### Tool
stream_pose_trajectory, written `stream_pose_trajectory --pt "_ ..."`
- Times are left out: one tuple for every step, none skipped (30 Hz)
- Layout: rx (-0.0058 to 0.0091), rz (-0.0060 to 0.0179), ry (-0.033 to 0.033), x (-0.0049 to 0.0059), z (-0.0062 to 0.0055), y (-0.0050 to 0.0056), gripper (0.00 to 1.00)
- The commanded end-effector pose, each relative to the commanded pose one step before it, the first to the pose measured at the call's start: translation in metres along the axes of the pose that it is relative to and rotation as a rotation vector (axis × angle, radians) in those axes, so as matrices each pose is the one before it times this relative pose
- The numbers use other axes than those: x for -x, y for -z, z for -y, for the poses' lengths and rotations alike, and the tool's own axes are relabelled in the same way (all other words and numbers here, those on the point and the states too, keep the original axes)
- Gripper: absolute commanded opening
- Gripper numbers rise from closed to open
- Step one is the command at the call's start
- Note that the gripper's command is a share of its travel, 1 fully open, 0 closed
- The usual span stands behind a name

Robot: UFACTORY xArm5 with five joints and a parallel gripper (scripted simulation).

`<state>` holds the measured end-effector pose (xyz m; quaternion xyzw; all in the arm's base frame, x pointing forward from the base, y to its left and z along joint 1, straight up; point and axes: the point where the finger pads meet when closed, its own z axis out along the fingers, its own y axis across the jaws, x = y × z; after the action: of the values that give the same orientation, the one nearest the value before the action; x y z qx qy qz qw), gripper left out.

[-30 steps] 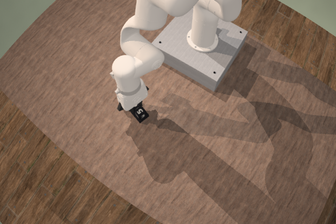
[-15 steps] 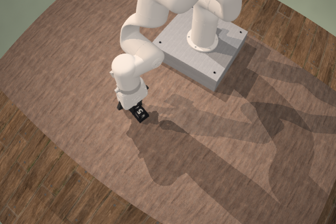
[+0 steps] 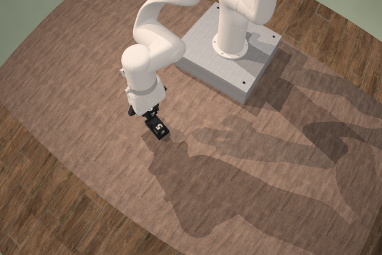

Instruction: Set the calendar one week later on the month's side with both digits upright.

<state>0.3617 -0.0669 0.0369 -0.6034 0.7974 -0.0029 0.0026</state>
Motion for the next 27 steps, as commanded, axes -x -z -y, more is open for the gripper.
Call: stream_pose_trajectory --pt "0.00231 -0.0002 -0.00002 -0.00017 -0.00104 0.01663 0.29" --pt "0.0 0.0 0.0 0.0 0.0 0.0 0.29" --pt "0.0 0.0 0.0 0.0 -0.00001 0.00045 0.29" --pt "0.0 0.0 0.0 0.0 0.0 0.00007 0.29" --pt "0.0 0.0 0.0 0.0 0.0 0.0 0.29" --pt "0.0 0.0 0.0 0.0 0.0 0.0 0.29" --pt "0.0 0.0 0.0 0.0 0.0 0.0 0.29" --pt "0.0 0.0 0.0 0.0 0.0 0.0 0.29" --pt "0.0 0.0 0.0 0.0 0.0 0.0 0.29" --pt "0.0 0.0 0.0 0.0 0.0 0.0 0.29" --pt "-0.00001 0.00002 0.0048 0.0014 0.00025 -0.00008 0.29" --pt "-0.00005 0.00012 0.02703 0.00793 0.00133 -0.00044 0.29" --pt "-0.0001 0.00025 0.0556 0.01646 0.00263 -0.00095 0.29" --pt "-0.00015 0.00036 0.07782 0.02333 0.00371 -0.00145 0.29" --pt "0.0 0.0 0.0 0.0 0.0 0.0 0.29" --pt "-0.00009 0.00022 0.04707 0.01422 0.00263 -0.00095 0.29" --pt "-0.00006 0.00015 0.03169 0.00962 0.00192 -0.00067 0.29" --pt "0.0 0.0 0.0 0.0 0.0 0.0 0.29" --pt "0.0 0.0 0.0 0.0 0.0 0.0 0.29" --pt "-0.00001 0.00004 0.00731 0.00222 0.00048 -0.00016 0.29" --pt "-0.00016 0.00038 0.07782 0.02395 0.00444 -0.00175 0.29" --pt "-0.00012 0.00028 0.0556 0.01725 0.00358 -0.00134 0.29" --pt "0.0 0.0 0.0 0.0 0.0 0.0 0.29" --pt "0.0 0.0 0.0 0.0 0.0 0.0 0.29" --pt "-0.00006 0.00014 0.02703 0.00841 0.00193 -0.00068 0.29" --pt "-0.00001 0.00002 0.0048 0.00149 0.00036 -0.00012 0.29" --pt "0.0 0.0 0.0 0.0 0.0 0.0 0.29"
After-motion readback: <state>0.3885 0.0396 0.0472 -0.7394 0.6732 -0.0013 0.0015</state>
